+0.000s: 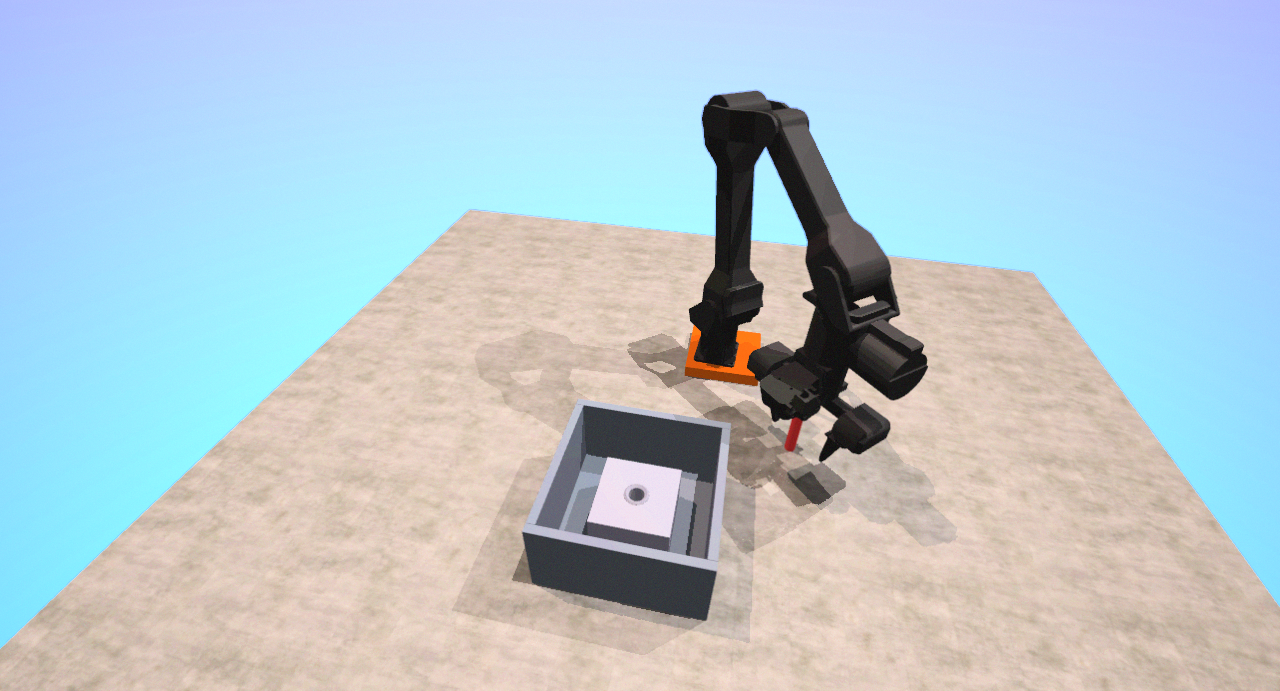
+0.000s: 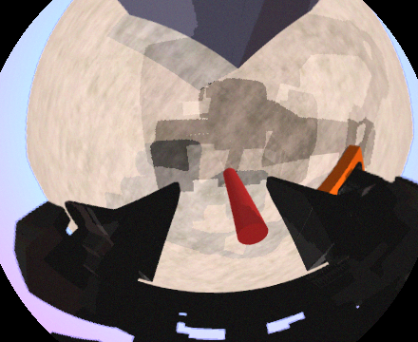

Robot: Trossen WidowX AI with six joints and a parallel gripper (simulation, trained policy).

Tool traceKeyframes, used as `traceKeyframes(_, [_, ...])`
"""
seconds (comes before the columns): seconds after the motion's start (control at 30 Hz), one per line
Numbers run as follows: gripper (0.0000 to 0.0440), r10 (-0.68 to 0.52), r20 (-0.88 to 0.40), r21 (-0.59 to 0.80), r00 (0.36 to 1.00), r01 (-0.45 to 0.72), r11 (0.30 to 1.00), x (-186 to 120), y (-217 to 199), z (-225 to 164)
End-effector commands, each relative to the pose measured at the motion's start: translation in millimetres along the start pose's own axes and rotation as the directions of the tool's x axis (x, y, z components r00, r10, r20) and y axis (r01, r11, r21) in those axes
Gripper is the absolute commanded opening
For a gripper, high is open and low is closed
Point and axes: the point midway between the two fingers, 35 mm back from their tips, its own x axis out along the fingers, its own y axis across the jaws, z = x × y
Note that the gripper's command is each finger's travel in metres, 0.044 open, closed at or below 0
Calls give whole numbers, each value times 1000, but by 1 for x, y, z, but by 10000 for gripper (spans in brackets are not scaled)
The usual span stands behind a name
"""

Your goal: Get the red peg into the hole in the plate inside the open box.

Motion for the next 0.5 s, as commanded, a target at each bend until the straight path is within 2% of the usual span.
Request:
traceKeyframes(0.0, [305,-23,6,-6,1000,23,1000,9,-4,0])
traceKeyframes(0.3, [75,-83,11,10,996,83,997,19,-9,3])
traceKeyframes(0.4, [21,-106,16,11,994,105,994,20,-10,4])
traceKeyframes(0.47, [12,-93,42,8,995,93,996,13,-6,10])
